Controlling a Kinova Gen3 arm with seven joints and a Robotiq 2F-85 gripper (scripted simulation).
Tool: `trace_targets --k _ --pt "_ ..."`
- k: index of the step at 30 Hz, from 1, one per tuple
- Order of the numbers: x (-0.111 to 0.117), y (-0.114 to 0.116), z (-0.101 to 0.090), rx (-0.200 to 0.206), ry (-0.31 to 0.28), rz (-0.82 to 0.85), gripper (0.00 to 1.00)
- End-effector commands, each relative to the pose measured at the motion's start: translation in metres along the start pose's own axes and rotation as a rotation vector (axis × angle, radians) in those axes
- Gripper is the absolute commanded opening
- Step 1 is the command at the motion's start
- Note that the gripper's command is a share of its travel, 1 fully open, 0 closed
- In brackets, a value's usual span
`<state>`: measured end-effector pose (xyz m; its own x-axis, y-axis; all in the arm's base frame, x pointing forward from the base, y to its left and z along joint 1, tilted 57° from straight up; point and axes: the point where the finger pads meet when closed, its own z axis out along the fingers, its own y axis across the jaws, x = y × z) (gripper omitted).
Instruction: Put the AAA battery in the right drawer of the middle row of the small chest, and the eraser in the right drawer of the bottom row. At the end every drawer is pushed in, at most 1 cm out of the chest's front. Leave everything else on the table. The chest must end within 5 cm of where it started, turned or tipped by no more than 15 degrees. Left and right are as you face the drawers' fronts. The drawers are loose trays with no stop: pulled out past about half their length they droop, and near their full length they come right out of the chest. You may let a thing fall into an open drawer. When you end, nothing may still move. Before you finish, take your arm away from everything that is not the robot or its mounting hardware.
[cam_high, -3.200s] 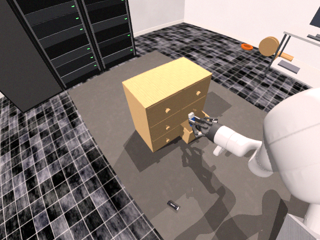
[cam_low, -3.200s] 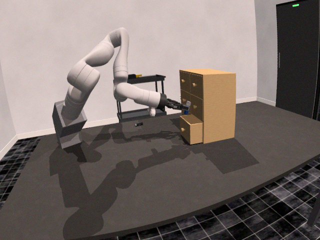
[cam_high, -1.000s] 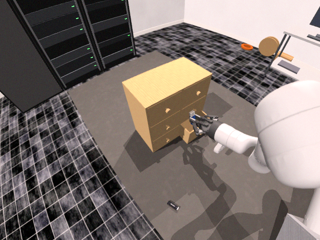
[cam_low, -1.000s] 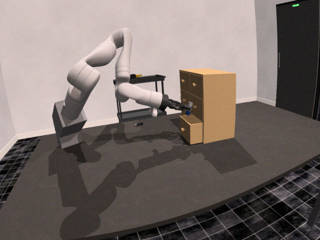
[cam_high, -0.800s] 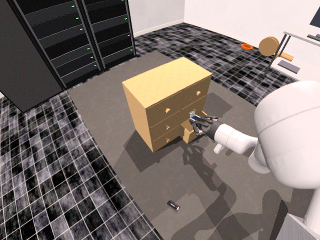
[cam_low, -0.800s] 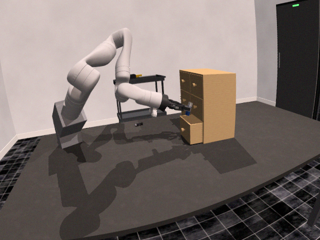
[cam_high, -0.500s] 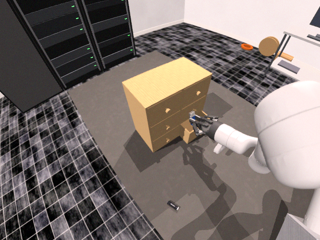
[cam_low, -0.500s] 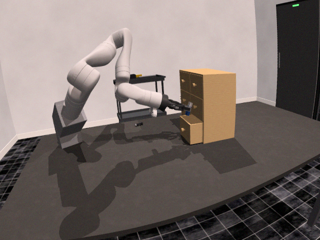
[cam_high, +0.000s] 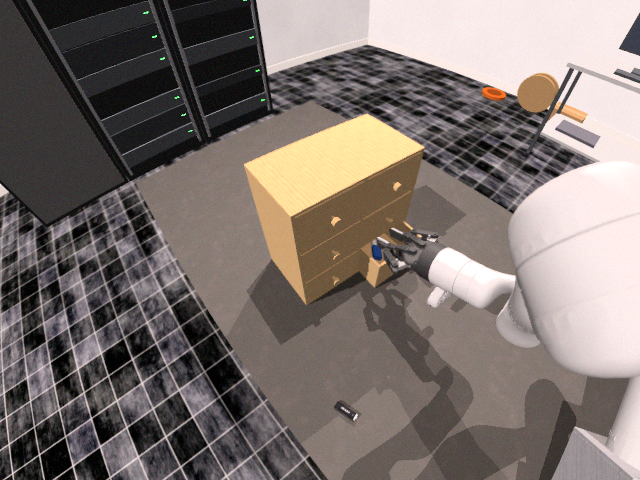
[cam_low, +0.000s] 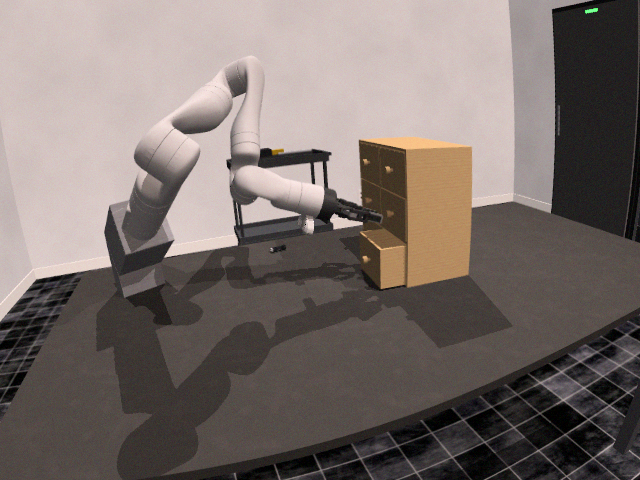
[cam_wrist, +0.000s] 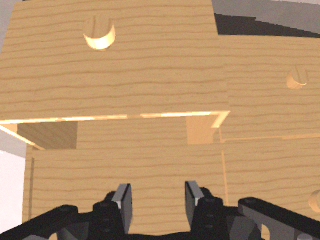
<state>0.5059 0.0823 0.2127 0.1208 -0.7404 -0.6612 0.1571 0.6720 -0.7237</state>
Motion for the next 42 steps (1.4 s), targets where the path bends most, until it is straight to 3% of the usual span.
trace_targets --k 1,42 --pt "-0.0009 -0.001 -0.0009 0.002 -0.004 0.005 0.38" --pt "0.0001 0.0076 -0.0041 -0.001 -0.006 0.008 0.38"
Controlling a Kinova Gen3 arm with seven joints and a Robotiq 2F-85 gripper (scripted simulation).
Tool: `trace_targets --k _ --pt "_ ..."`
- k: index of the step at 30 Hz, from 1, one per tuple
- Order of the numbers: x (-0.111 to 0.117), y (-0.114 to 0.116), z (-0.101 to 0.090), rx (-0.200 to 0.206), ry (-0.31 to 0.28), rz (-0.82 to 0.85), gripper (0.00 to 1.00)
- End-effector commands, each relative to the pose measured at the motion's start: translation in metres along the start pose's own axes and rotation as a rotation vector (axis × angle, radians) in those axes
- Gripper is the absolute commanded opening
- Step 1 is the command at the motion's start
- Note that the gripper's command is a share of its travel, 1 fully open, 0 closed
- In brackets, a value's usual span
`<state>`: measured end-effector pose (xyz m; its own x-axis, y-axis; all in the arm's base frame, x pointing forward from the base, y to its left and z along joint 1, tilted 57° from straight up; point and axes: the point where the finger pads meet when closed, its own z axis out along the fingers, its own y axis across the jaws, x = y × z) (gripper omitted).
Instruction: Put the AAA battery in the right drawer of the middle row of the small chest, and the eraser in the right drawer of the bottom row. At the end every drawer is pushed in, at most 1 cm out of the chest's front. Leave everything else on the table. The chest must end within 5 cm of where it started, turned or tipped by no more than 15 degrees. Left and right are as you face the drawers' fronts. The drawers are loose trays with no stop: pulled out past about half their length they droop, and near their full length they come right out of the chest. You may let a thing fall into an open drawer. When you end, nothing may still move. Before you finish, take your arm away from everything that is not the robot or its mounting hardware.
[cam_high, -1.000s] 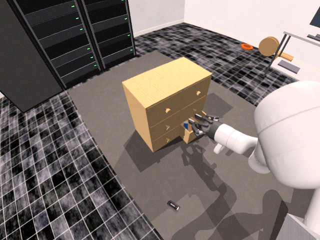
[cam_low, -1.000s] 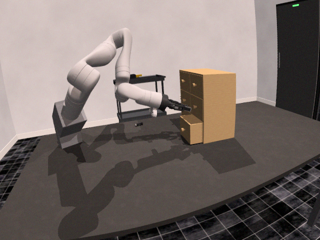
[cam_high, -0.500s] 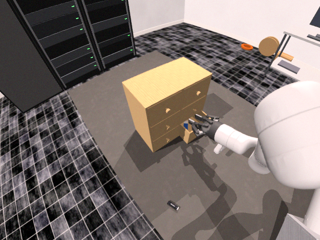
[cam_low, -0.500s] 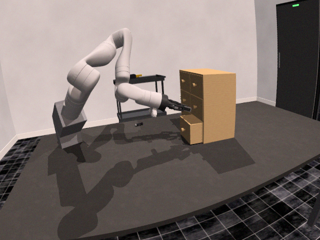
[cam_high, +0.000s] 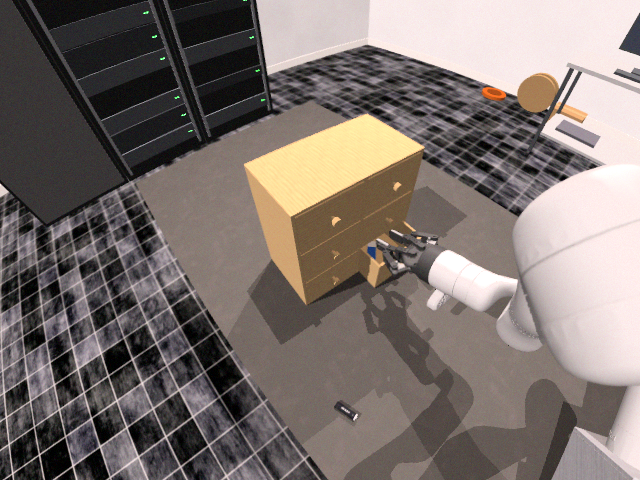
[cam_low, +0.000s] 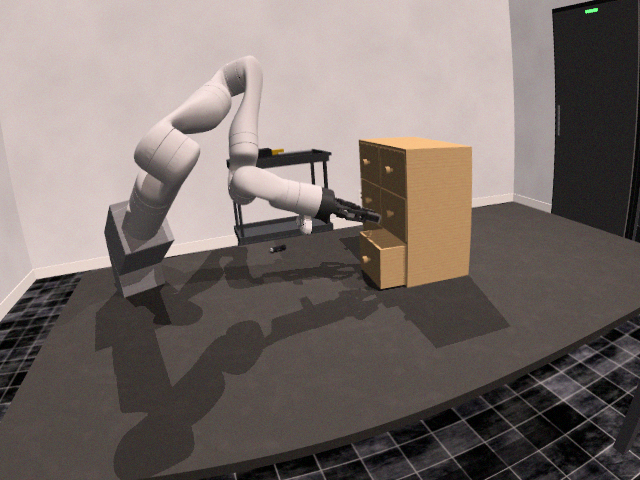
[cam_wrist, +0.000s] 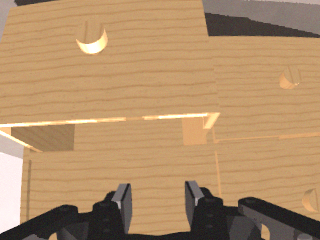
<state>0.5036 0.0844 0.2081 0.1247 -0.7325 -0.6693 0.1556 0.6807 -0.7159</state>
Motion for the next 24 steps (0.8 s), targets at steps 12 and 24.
trace_targets --k 12,24 --pt "0.0 0.011 -0.006 -0.001 -0.004 -0.003 0.38" --pt "0.003 0.025 -0.014 -0.001 -0.004 -0.003 0.38"
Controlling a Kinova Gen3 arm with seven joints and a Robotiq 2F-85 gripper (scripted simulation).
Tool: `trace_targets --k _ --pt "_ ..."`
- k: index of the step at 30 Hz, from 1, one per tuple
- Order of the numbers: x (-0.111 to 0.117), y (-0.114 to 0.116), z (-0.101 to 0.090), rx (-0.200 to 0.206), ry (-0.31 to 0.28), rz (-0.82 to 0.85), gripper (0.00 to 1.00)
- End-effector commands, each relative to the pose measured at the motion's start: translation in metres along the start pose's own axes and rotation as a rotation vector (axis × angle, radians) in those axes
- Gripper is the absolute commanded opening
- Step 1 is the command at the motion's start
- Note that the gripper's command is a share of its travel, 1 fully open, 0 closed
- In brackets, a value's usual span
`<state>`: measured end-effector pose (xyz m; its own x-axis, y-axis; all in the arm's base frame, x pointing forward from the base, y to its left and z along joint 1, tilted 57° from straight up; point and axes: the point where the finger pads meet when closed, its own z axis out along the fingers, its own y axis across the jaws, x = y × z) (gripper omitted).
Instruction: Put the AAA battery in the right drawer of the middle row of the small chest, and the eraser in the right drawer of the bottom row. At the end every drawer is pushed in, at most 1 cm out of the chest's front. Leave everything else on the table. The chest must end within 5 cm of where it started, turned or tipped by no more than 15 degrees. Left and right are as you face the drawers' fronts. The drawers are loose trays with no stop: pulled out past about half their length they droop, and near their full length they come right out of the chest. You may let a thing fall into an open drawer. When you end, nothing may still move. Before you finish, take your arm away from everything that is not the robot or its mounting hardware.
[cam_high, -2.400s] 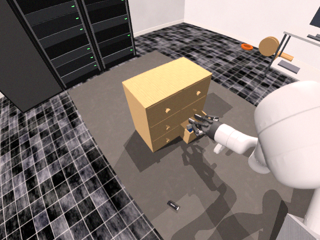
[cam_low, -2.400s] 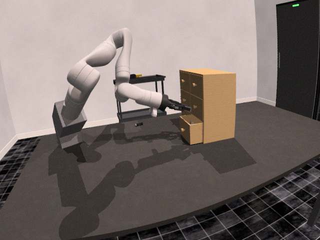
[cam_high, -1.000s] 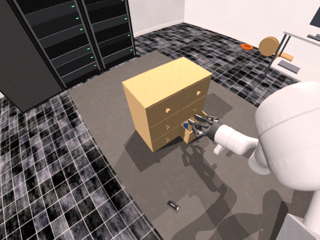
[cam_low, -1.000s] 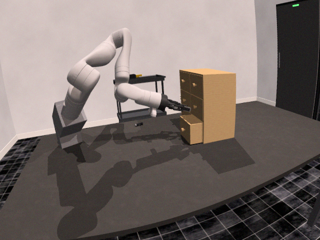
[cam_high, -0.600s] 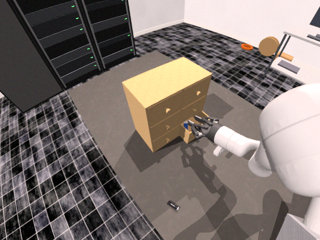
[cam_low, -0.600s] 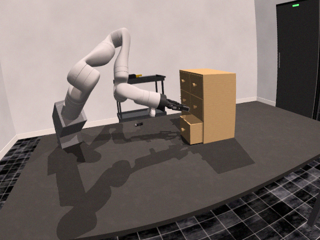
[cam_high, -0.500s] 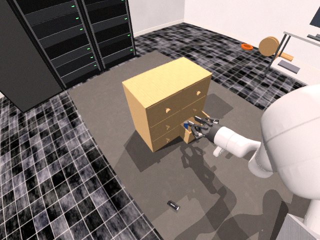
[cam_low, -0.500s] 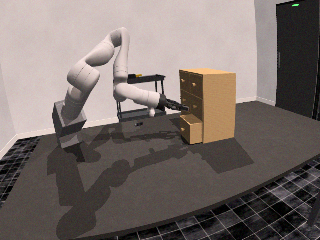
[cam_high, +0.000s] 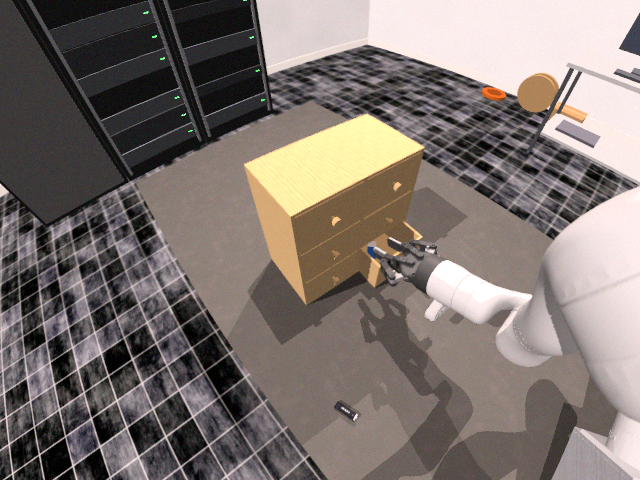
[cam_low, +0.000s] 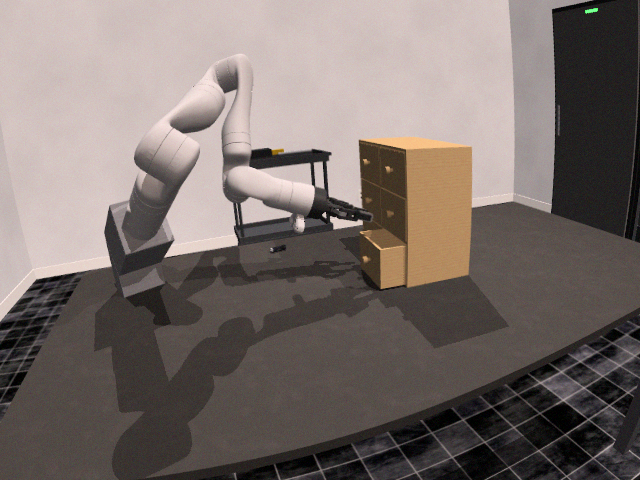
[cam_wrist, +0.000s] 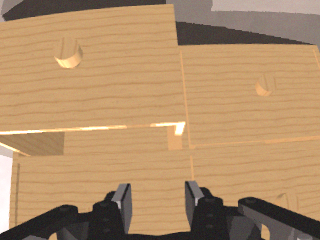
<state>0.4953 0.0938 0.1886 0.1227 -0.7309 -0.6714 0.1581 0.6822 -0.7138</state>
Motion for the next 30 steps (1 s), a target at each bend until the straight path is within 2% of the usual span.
trace_targets --k 1,30 --pt "-0.002 0.008 -0.003 -0.004 -0.006 -0.006 0.38" --pt "0.006 0.05 -0.029 -0.001 -0.009 -0.003 0.38"
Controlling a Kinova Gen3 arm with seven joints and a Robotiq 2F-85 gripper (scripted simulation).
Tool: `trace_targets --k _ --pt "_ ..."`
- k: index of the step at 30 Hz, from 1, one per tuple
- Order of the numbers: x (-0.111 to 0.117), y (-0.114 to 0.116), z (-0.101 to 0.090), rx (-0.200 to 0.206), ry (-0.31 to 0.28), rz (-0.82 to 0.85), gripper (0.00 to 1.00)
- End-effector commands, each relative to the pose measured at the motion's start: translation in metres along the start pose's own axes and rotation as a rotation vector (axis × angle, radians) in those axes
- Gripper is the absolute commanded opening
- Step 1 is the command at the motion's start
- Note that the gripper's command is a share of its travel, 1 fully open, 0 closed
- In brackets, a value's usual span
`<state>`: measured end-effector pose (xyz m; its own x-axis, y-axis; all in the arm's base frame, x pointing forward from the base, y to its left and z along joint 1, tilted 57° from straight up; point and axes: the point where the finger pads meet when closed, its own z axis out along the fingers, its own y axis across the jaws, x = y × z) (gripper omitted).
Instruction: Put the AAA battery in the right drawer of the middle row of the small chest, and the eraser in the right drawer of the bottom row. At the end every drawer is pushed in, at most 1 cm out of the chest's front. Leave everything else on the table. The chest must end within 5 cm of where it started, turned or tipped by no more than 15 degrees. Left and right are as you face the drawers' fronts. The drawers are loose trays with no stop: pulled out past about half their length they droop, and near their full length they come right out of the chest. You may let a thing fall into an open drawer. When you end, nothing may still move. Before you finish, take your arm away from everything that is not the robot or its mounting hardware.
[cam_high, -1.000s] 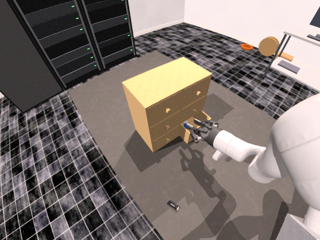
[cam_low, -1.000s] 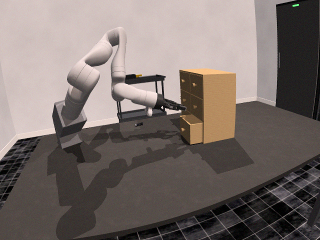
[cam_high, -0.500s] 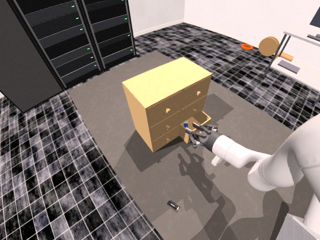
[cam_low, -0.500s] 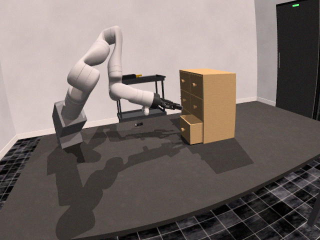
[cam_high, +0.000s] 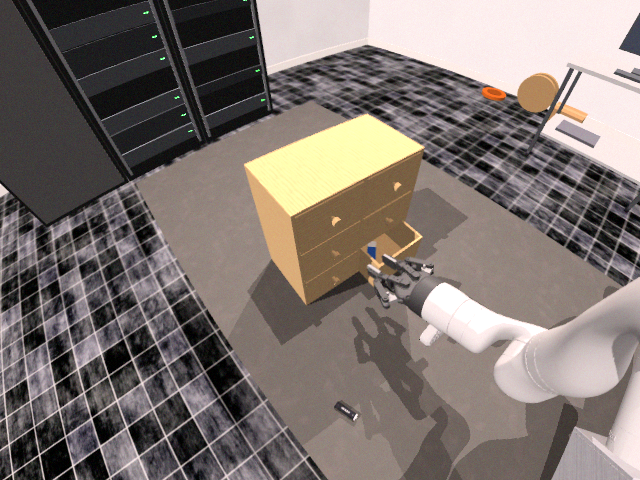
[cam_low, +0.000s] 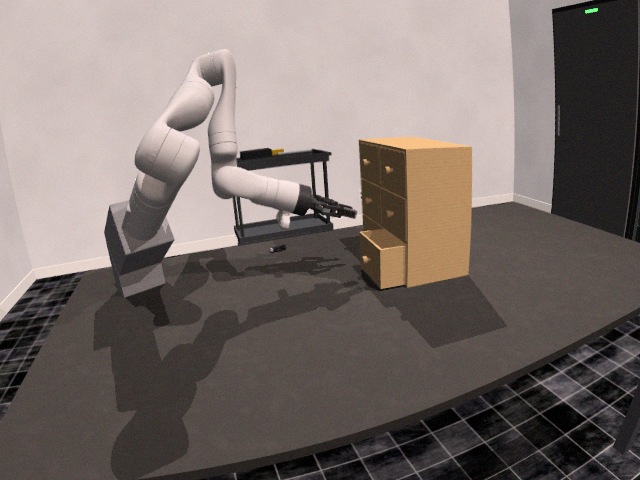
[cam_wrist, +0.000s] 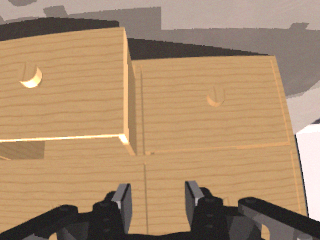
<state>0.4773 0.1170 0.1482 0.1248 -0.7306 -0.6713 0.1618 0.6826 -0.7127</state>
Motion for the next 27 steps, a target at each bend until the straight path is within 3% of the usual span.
trace_targets --k 1,27 --pt "-0.002 0.01 -0.005 -0.004 -0.007 -0.003 0.38" --pt "0.005 0.045 -0.027 0.0 -0.008 0.002 0.38"
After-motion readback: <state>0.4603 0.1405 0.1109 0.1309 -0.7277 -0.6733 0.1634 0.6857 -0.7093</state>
